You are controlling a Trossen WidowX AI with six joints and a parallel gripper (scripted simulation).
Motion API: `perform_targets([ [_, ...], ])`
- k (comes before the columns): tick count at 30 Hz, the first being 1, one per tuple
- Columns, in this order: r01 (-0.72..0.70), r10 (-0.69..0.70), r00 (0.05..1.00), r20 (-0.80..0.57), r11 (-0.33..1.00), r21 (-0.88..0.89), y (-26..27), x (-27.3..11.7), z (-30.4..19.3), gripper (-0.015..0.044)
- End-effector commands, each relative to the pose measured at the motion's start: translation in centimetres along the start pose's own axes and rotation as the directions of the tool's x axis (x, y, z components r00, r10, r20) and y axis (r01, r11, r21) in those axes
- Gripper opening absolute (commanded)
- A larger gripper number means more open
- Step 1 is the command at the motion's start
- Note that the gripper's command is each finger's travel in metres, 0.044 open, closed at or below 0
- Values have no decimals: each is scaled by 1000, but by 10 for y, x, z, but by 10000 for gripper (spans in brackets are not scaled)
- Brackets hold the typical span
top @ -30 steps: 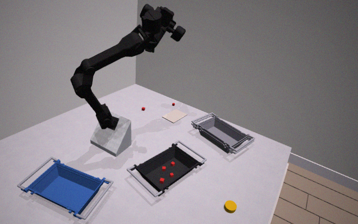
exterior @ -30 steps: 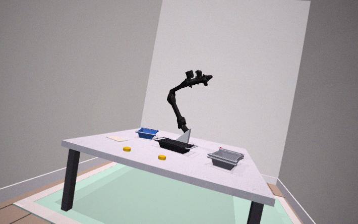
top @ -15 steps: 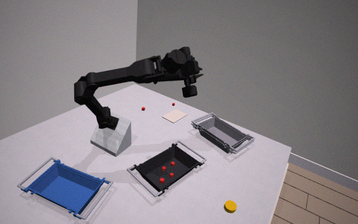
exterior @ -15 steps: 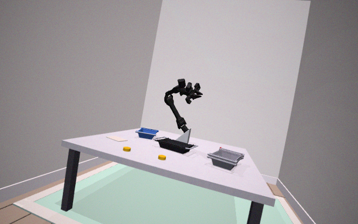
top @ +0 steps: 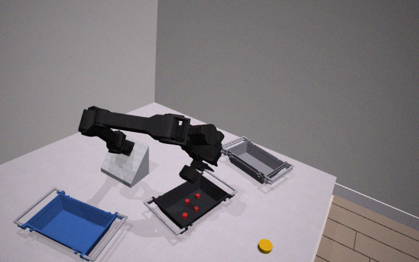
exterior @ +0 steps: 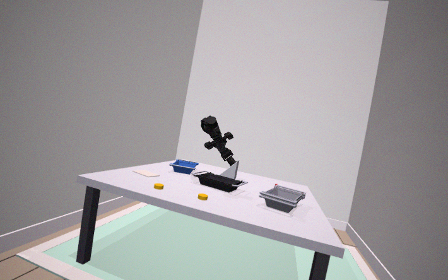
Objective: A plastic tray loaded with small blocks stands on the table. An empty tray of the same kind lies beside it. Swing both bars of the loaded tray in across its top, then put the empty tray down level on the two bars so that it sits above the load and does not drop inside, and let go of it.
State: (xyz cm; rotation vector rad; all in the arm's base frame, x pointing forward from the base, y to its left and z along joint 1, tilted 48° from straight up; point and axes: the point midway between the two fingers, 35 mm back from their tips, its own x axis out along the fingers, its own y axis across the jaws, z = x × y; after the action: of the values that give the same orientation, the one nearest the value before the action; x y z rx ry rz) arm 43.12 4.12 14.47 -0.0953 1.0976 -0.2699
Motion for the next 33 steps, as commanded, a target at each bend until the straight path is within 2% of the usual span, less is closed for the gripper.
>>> perform_targets([
  [1,215,-213,973,-86,977,13,-67,10,-14,88],
  [7,494,-486,842,-233,869,-28,-163,7,-44,88],
  [10,580,-572,768,-288,812,-67,-196,0,-57,88],
  [20,585,-578,762,-292,808,-69,-201,3,-58,88],
  [33,588,-580,761,-291,806,-70,-233,44,-75,88],
])
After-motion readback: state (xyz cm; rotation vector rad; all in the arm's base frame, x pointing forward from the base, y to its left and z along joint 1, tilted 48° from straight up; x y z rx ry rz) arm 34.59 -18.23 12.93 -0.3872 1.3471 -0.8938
